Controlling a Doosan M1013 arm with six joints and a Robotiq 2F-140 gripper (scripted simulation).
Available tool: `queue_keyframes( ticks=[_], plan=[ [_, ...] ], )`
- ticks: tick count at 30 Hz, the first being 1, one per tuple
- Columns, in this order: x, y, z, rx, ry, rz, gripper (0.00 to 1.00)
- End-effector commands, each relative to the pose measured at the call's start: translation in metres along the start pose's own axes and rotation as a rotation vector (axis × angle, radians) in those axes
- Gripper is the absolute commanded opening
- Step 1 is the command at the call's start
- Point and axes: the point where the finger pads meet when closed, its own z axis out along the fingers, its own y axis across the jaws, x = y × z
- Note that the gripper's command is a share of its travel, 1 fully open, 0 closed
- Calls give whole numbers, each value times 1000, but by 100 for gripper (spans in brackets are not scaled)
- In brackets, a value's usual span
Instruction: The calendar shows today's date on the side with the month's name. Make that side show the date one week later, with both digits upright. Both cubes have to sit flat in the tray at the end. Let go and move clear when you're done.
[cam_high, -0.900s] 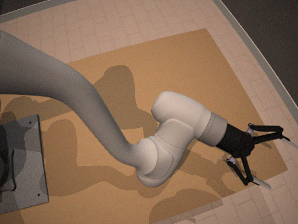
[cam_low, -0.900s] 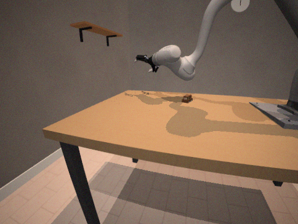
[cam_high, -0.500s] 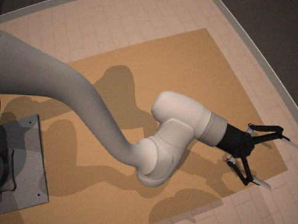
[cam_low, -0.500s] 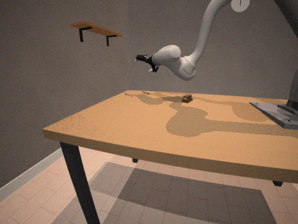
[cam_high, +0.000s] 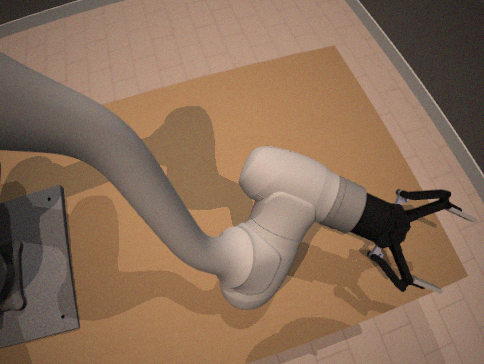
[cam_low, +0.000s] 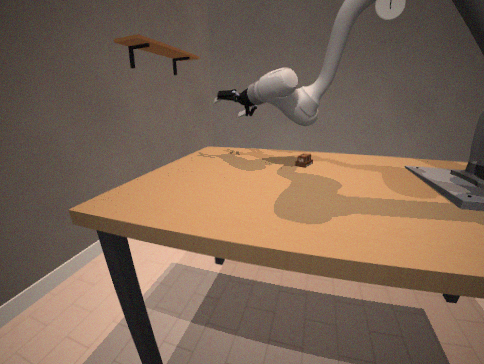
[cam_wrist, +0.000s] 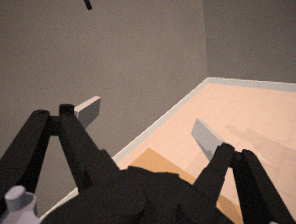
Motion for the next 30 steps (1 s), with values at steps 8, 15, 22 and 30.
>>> queue_keyframes(
  ticks=[8, 15, 22, 30],
  plan=[
    [-42, -38, -29, 130, -217, -285, 100],
    [-78, -53, -72, 254, -385, -550, 100],
    [-105, -51, -117, 365, -521, -785, 100],
    [-127, -34, -169, 483, -658, -1029, 100]
  ],
)
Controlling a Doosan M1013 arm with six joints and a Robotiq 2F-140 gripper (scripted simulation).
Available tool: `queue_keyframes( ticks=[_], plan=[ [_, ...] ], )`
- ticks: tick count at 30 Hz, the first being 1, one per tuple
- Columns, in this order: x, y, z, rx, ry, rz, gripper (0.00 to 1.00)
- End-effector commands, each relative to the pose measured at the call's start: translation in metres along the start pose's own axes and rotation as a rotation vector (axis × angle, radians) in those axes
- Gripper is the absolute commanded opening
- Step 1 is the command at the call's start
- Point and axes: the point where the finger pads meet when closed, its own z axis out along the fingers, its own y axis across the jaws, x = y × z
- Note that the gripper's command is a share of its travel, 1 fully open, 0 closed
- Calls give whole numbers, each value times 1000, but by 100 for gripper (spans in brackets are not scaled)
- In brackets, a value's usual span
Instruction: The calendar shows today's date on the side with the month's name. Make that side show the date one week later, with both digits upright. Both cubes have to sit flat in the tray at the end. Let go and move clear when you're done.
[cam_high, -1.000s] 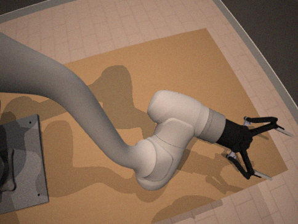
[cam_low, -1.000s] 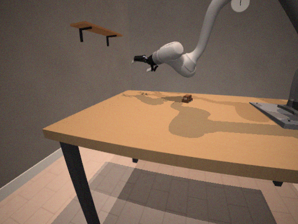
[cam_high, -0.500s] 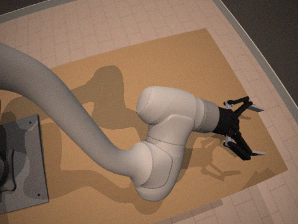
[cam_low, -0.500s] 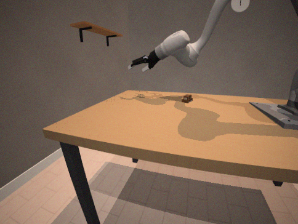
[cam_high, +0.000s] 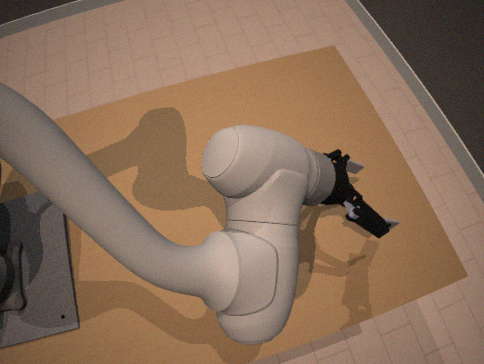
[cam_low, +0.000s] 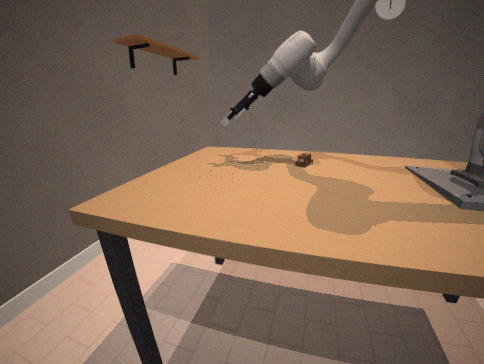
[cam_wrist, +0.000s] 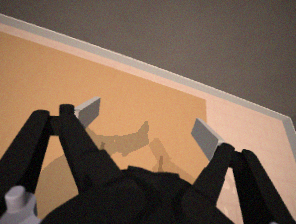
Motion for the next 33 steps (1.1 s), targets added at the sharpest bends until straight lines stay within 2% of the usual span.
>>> queue_keyframes(
  ticks=[1, 7, 9, 12, 13, 18, 19, 23, 26, 29, 31, 33],
  plan=[
    [-22, -18, -17, 71, -78, -138, 100],
    [-56, -35, -44, 151, -177, -316, 100],
    [-75, -41, -61, 194, -230, -409, 100],
    [-81, -42, -65, 206, -244, -433, 100],
    [-101, -46, -84, 251, -298, -525, 100],
    [-127, -48, -110, 310, -368, -641, 100],
    [-140, -48, -125, 342, -405, -699, 100],
    [-165, -45, -154, 402, -475, -804, 100],
    [-190, -40, -186, 468, -548, -909, 100],
    [-193, -39, -190, 476, -557, -920, 100],
    [-210, -34, -215, 526, -612, -992, 100],
    [-219, -31, -228, 553, -640, -1028, 100]
  ],
)
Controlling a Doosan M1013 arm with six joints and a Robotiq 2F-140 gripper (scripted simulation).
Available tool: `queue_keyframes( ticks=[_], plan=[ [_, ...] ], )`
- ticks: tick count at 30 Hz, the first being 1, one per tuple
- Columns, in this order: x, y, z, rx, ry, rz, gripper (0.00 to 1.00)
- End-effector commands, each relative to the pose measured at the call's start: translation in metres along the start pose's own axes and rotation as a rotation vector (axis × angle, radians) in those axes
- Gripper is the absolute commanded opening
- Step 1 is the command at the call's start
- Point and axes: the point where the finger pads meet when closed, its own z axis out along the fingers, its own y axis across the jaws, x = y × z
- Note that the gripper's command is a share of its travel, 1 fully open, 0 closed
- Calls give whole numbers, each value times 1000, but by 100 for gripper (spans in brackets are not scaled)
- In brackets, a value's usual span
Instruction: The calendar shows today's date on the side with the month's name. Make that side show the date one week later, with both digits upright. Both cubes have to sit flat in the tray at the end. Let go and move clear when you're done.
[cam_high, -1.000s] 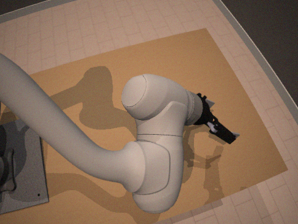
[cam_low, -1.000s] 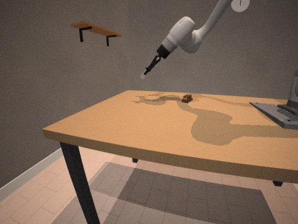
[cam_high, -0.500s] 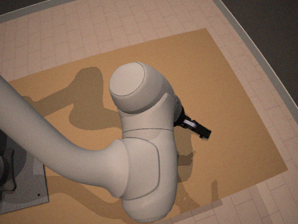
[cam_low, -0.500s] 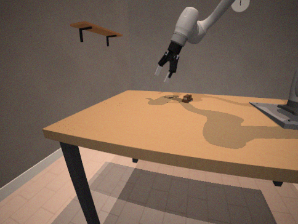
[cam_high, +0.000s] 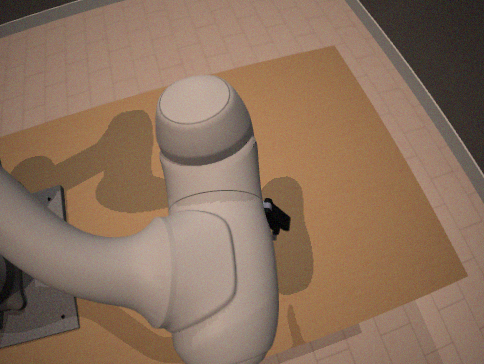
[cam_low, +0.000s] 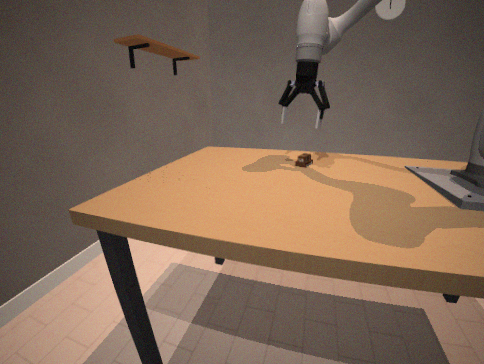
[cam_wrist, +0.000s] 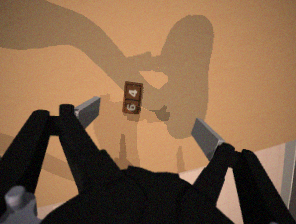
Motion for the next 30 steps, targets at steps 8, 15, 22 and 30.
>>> queue_keyframes(
  ticks=[8, 15, 22, 30],
  plan=[
    [-19, -25, -9, 57, -48, -76, 100],
    [-19, -25, -9, 57, -48, -76, 100],
    [-20, -27, 21, 57, -48, -76, 100],
    [-21, -27, 24, 57, -48, -76, 35]
  ],
)
